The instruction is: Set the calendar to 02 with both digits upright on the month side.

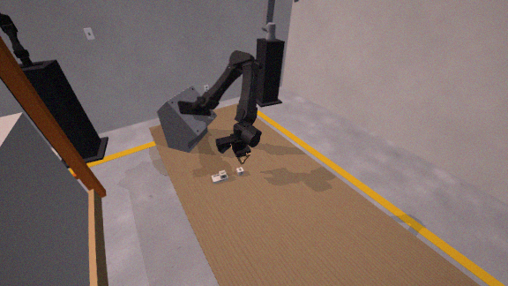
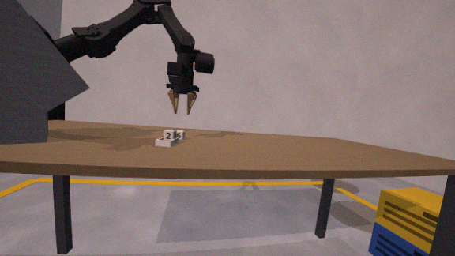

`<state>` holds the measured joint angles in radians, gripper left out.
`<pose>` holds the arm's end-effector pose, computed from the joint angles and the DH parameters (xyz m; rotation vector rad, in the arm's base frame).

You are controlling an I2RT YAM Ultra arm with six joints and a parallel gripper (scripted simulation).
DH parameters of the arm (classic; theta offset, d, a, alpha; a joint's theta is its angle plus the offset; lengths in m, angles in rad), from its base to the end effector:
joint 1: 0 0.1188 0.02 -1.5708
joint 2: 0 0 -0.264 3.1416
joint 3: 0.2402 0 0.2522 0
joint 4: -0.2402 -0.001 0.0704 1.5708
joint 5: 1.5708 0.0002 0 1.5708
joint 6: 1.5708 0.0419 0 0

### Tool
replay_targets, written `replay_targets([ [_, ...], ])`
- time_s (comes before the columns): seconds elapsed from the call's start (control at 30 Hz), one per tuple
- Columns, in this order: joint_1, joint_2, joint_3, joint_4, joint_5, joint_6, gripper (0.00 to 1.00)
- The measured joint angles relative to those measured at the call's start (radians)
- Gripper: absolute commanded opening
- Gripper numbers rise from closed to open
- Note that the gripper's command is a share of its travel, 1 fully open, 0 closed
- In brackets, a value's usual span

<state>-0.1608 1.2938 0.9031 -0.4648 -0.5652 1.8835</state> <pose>0.2667 -0.0195 0.2549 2.2220 1.7129 1.3185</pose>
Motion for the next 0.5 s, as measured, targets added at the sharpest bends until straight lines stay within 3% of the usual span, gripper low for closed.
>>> replay_targets([
  [0.5,0.026,0.029,-0.011,0.049,0.013,0.020,0.45],
])
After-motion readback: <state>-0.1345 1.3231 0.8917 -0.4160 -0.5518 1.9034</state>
